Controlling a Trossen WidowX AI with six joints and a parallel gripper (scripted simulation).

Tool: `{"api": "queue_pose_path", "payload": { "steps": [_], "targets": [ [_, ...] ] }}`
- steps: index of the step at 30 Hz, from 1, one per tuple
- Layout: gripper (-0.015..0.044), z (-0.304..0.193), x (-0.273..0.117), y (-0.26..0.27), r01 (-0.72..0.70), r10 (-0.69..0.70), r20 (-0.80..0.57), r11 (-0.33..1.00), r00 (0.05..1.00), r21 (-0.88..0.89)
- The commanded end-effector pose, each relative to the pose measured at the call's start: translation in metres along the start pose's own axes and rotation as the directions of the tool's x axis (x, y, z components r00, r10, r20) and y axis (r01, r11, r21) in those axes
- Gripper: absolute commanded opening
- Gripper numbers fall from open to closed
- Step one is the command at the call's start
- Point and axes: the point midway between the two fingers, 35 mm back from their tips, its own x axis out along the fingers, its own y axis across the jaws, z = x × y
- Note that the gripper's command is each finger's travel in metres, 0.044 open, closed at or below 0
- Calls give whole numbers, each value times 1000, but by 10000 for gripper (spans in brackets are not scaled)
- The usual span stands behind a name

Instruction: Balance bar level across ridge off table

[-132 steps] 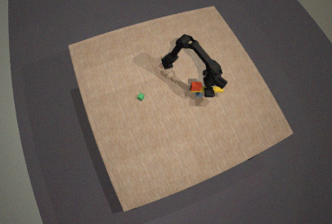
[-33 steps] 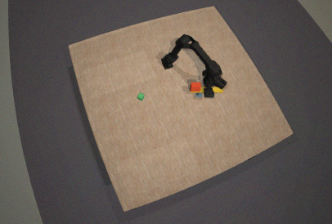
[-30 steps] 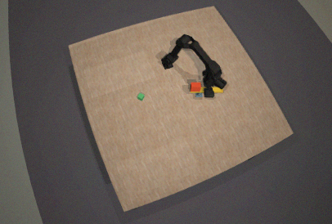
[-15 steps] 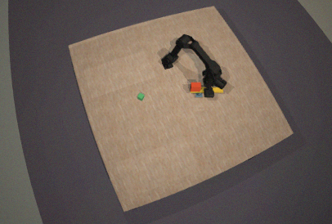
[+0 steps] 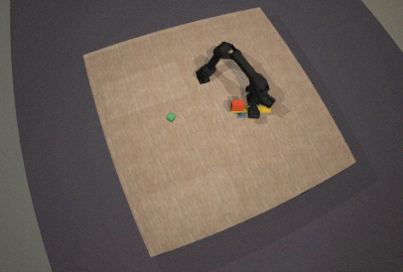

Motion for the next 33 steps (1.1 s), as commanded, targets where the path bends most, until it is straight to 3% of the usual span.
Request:
{"api": "queue_pose_path", "payload": {
  "steps": [1, 33],
  "targets": [
    [0, 0, 3, 0, 1, -1, -3, 1000, 1000, -2],
    [0, 0, 5, 0, 1, -1, -2, 1000, 1000, -2]
  ]
}}
